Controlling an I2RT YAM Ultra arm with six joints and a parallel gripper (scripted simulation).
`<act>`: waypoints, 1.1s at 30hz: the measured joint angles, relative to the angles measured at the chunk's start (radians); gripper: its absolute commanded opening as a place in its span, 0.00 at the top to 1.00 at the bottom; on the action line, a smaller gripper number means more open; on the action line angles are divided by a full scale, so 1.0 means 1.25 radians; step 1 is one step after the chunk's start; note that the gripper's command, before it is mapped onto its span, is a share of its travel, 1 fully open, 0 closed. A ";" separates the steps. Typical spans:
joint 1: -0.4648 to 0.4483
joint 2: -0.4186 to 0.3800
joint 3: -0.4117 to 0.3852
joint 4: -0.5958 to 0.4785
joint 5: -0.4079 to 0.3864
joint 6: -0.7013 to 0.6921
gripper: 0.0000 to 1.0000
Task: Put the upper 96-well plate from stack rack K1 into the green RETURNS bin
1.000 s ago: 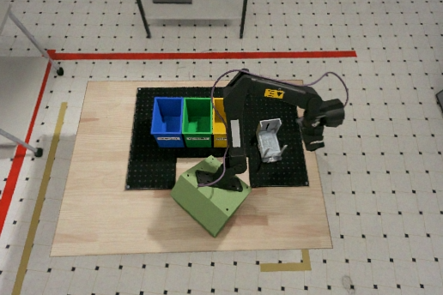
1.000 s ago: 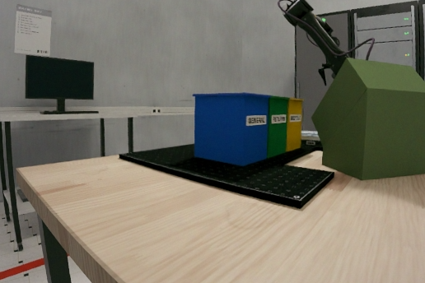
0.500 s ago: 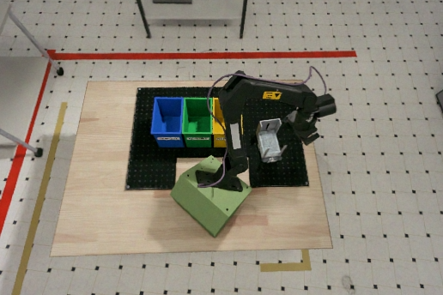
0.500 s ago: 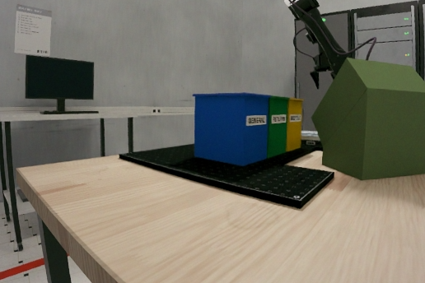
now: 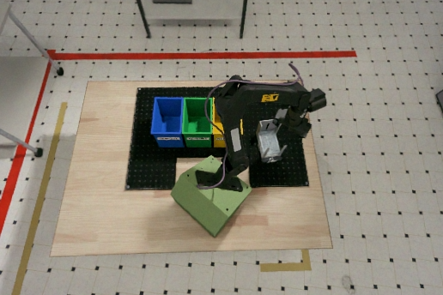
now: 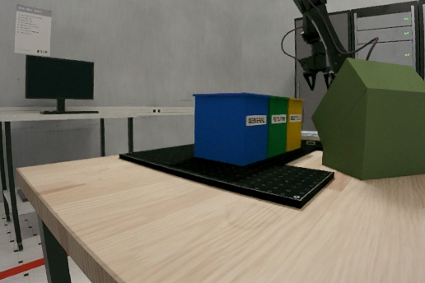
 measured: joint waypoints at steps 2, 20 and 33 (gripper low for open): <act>0.021 -0.004 -0.002 -0.004 0.009 -0.035 0.00; 0.225 -0.056 -0.042 -0.018 0.096 -0.307 0.00; 0.225 -0.055 -0.042 -0.018 0.103 -0.381 0.00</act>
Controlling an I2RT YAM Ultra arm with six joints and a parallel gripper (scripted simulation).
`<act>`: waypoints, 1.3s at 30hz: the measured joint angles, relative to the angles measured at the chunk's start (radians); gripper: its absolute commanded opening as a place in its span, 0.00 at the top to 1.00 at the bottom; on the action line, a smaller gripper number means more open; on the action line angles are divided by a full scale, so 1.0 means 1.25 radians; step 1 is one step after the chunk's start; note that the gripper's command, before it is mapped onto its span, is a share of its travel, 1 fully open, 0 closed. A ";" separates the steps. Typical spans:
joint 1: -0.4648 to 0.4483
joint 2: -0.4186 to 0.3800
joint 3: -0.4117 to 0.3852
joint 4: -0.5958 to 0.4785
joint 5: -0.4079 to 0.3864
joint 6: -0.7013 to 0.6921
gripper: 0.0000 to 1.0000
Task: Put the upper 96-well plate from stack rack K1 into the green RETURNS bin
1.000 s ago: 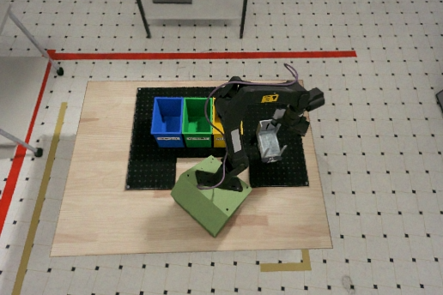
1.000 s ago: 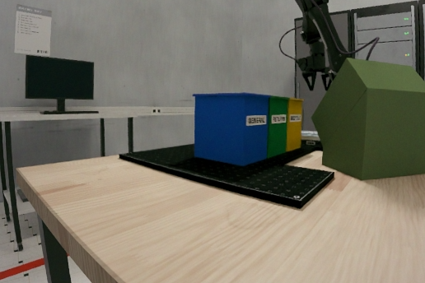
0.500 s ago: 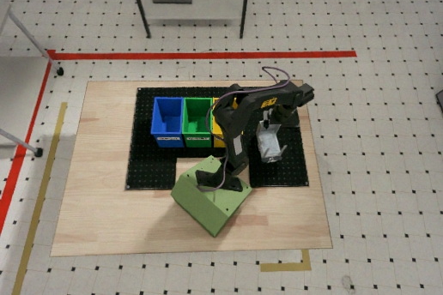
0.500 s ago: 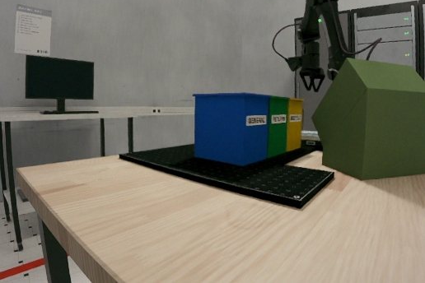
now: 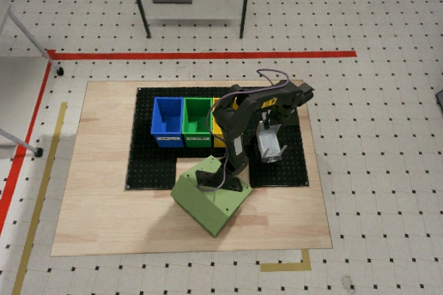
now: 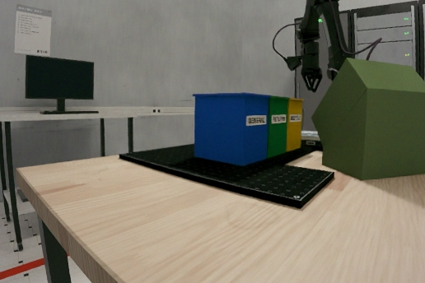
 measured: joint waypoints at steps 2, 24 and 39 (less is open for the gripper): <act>0.000 0.000 0.000 0.000 0.000 -0.002 0.00; 0.038 0.024 -0.077 0.083 0.026 0.020 0.00; 0.062 0.049 -0.125 0.157 0.043 0.039 0.00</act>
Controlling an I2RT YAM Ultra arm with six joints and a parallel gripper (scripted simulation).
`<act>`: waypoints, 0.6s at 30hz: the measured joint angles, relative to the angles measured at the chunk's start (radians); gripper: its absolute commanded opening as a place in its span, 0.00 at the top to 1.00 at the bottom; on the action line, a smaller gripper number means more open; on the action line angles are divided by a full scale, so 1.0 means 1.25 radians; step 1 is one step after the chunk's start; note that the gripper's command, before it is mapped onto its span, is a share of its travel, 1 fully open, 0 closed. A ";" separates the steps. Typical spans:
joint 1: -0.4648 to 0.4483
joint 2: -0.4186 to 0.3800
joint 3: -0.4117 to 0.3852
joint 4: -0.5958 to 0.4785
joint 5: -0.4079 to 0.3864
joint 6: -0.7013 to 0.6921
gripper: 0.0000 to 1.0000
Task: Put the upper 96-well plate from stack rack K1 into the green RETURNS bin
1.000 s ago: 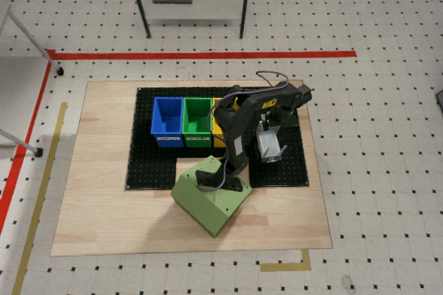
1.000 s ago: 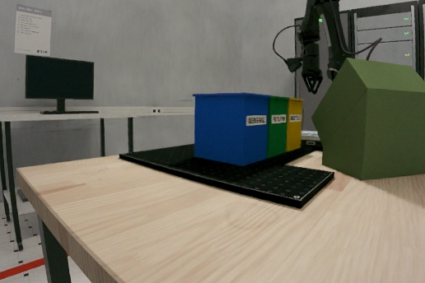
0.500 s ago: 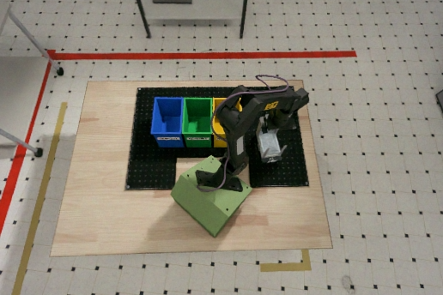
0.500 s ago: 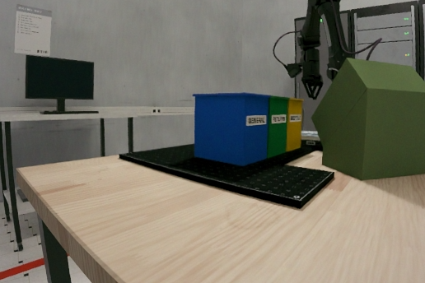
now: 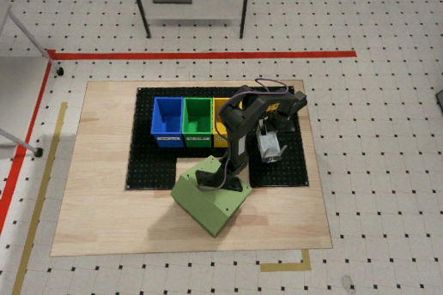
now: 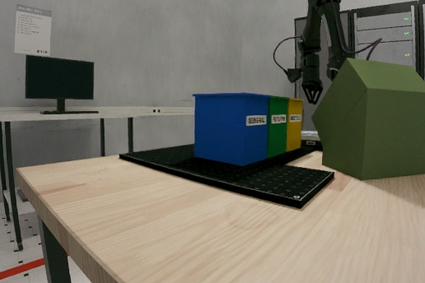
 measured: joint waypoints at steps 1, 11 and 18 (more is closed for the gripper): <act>0.002 0.003 -0.003 0.005 0.001 0.001 0.00; 0.014 0.018 -0.026 0.057 0.009 0.011 0.00; 0.024 0.041 -0.049 0.094 0.015 0.019 0.00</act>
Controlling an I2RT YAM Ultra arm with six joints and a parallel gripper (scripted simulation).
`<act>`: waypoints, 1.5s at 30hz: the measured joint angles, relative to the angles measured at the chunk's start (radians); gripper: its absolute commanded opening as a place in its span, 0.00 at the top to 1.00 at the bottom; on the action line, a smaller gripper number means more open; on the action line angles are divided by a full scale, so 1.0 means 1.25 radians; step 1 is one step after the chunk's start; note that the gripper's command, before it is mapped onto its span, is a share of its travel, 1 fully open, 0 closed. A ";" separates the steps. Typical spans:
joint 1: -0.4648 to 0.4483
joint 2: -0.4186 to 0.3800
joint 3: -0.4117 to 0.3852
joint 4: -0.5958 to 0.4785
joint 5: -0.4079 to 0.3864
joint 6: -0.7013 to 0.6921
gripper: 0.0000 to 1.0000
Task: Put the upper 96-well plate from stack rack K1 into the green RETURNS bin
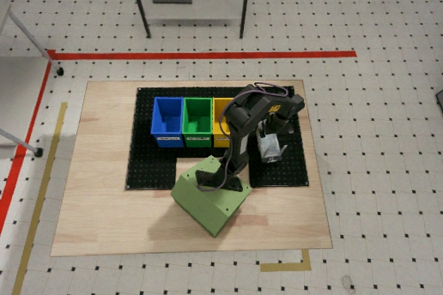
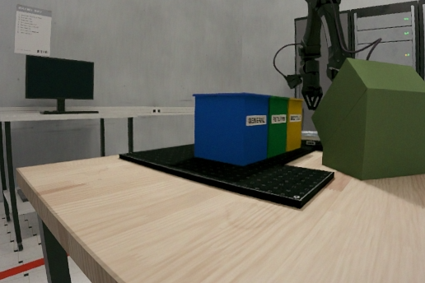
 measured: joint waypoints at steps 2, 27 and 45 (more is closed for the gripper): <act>0.002 0.005 -0.006 0.012 0.002 0.002 0.00; 0.026 0.073 -0.056 0.142 0.017 0.020 0.00; 0.040 0.139 -0.086 0.237 0.027 0.031 0.00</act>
